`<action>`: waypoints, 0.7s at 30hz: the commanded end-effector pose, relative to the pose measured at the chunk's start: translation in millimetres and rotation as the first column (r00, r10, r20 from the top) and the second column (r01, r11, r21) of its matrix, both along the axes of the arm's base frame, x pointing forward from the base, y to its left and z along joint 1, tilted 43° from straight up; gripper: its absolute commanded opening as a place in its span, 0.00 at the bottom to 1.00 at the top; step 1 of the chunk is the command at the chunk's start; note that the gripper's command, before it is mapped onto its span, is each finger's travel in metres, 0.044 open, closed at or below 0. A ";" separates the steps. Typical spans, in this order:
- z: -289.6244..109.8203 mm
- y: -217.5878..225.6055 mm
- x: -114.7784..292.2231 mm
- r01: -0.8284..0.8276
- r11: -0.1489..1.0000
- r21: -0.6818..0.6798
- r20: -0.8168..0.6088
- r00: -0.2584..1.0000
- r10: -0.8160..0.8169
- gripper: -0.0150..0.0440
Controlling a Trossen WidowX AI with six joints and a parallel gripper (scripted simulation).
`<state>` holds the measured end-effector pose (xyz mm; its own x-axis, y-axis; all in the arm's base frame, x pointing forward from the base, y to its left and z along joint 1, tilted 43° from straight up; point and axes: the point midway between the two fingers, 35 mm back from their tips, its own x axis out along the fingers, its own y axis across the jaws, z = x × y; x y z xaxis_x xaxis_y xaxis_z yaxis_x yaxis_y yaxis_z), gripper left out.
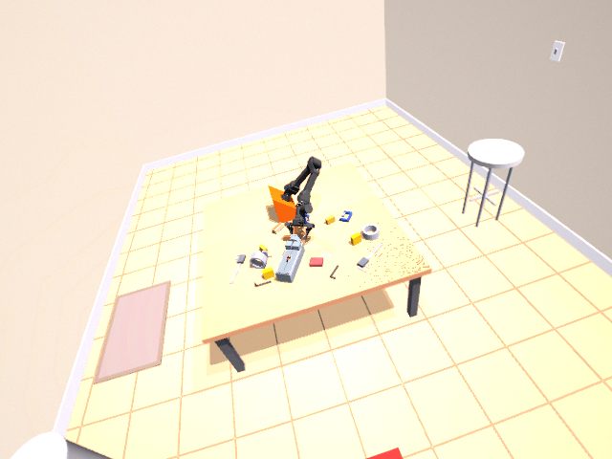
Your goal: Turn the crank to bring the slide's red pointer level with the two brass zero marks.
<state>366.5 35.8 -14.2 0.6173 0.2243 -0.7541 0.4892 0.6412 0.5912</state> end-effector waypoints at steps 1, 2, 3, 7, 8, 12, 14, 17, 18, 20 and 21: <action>-6.9 4.6 -1.0 0.002 1.000 0.000 -0.007 1.000 -0.002 1.00; -8.1 5.7 -1.1 0.002 1.000 0.000 -0.007 1.000 -0.002 1.00; -9.3 6.8 -1.1 0.002 1.000 0.000 -0.007 1.000 -0.002 1.00; -14.2 11.3 -1.3 0.002 1.000 0.000 -0.007 1.000 -0.002 1.00; -15.4 12.4 -1.4 0.002 1.000 0.000 -0.007 1.000 -0.002 1.00; -20.1 16.9 -1.9 0.001 1.000 0.000 -0.007 1.000 -0.001 1.00; -22.5 19.2 -2.2 0.002 1.000 0.001 -0.007 1.000 -0.002 1.00; -26.0 22.5 -2.6 0.002 1.000 0.001 -0.007 1.000 -0.002 1.00; -27.1 23.6 -2.8 0.002 1.000 0.001 -0.007 1.000 -0.002 1.00; -29.2 25.5 -3.2 0.002 1.000 0.002 -0.006 1.000 -0.002 1.00; -29.8 26.1 -3.3 0.002 1.000 0.002 -0.006 1.000 -0.002 1.00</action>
